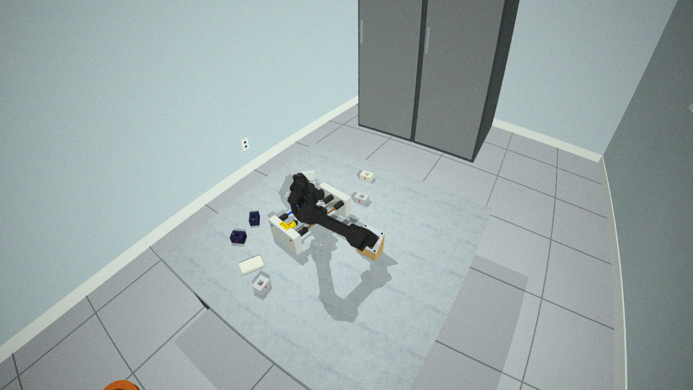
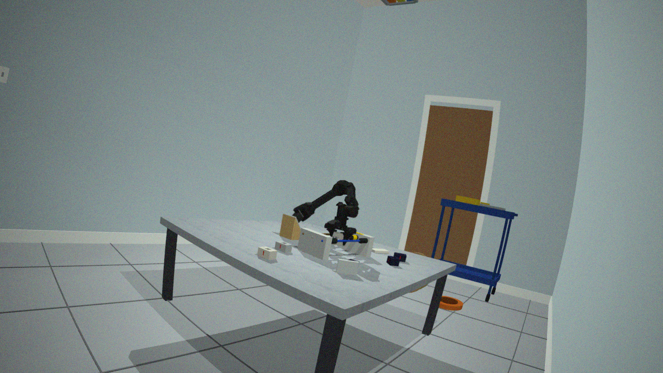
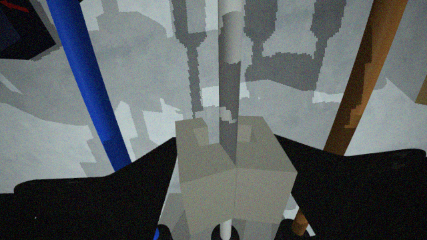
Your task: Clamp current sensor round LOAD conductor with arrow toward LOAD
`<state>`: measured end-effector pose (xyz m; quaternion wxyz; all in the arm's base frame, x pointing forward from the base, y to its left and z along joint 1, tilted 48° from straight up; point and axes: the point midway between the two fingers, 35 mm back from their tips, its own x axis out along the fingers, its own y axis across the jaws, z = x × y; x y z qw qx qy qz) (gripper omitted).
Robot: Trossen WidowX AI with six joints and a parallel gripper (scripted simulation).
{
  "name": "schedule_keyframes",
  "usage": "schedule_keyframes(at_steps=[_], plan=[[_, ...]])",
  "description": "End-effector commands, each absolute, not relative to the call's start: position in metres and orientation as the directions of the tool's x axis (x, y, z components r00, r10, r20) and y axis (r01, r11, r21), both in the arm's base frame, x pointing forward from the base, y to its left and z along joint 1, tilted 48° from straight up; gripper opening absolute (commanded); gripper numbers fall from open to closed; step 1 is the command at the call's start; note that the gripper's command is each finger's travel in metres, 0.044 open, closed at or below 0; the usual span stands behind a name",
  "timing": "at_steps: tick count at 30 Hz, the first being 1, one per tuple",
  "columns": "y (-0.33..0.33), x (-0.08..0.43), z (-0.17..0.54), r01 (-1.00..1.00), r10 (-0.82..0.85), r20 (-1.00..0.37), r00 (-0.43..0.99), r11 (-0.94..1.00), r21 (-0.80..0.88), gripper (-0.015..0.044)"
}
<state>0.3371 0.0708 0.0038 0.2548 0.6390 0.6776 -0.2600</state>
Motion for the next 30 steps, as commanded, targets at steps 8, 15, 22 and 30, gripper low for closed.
schedule_keyframes(at_steps=[8, 15, 22, 30], plan=[[0.0593, 0.3392, 0.0133, 0.993, 0.73, -0.673, 0.117, -0.083, 0.082, 0.0], [0.058, 0.3392, 0.0148, 0.99, 0.729, -0.67, 0.14, -0.1, 0.098, 0.0], [0.058, 0.3392, 0.0148, 0.99, 0.729, -0.67, 0.14, -0.1, 0.098, 0.0], [0.058, 0.3392, 0.0148, 0.99, 0.729, -0.67, 0.14, -0.1, 0.098, 0.0]])
